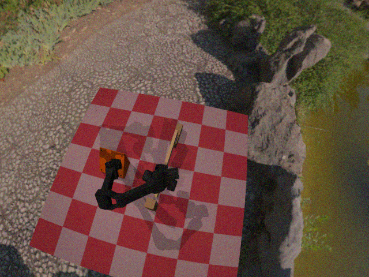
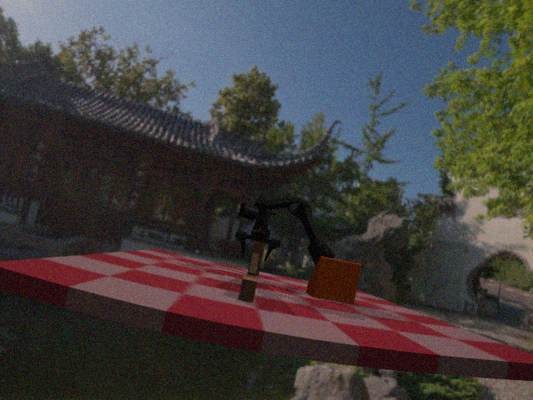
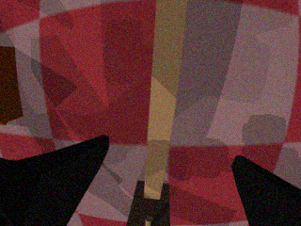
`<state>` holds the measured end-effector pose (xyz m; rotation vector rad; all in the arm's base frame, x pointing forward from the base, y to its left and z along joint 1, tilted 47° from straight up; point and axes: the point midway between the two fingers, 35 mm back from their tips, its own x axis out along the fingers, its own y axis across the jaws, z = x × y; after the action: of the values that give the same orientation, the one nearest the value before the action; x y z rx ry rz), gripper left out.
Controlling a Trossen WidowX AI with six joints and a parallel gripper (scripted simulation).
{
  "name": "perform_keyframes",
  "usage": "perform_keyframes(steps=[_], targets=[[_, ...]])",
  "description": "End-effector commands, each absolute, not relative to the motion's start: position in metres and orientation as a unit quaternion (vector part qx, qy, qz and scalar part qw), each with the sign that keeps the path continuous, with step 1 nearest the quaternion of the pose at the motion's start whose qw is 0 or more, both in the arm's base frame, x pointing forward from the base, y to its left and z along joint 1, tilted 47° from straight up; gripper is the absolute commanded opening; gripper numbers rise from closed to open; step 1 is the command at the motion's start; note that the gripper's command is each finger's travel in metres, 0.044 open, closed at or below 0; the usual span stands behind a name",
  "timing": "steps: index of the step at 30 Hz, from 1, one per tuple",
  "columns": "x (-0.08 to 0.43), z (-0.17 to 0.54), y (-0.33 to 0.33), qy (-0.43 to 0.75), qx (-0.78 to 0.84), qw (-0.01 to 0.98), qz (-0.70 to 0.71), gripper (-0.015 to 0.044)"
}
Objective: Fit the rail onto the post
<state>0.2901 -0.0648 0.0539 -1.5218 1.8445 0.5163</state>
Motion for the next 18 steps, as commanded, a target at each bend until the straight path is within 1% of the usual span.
perform_keyframes(steps=[1,18], targets=[[0.279,0.061,-0.070,0.716,-0.590,0.310,0.208,0.0440],[0.278,0.048,-0.084,0.715,-0.590,0.311,0.209,0.0440]])
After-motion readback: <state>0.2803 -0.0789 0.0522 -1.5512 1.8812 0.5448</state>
